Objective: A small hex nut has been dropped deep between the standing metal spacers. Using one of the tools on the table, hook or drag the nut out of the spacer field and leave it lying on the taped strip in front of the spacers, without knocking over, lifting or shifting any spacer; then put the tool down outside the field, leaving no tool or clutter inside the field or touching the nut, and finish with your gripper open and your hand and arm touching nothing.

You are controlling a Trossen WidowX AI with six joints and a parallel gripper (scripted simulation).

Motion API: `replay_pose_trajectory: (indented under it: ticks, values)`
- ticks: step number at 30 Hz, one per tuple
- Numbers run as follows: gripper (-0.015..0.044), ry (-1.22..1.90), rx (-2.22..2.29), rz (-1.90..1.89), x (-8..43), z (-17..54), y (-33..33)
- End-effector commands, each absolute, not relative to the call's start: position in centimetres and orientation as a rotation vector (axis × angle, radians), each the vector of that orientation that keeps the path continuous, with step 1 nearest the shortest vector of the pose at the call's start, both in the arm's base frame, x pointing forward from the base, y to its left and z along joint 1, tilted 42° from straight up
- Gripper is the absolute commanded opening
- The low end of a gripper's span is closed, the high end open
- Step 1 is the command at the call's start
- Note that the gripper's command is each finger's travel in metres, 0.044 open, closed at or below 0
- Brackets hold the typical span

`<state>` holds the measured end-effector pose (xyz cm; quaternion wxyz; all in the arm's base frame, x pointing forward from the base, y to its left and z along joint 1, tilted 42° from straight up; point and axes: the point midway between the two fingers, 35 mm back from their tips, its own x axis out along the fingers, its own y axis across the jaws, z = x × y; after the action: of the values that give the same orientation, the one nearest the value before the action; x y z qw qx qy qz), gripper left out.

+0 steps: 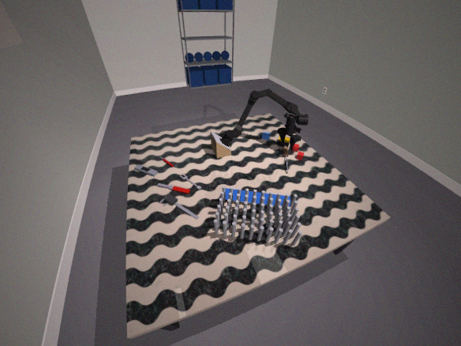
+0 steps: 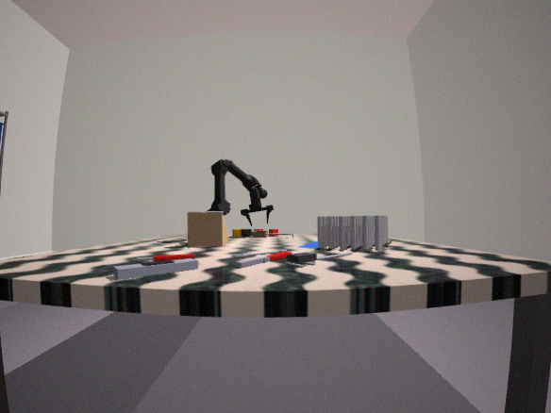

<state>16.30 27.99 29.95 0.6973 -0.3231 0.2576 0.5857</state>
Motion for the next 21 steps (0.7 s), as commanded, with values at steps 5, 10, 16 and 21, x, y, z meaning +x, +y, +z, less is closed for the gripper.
replay_pose_trajectory:
  ticks: [5, 10, 16, 21]
  values:
    - [0.0440, 0.959, 0.103, 0.756, 15.81, 30.13, 27.56]
    - [0.0440, 1.014, 0.344, 0.607, 15.70, 30.30, 27.47]
    - [0.0440, 1.068, 0.642, 0.431, 15.58, 30.50, 27.37]
    - [0.0440, 1.094, 0.896, 0.287, 15.47, 30.72, 27.25]
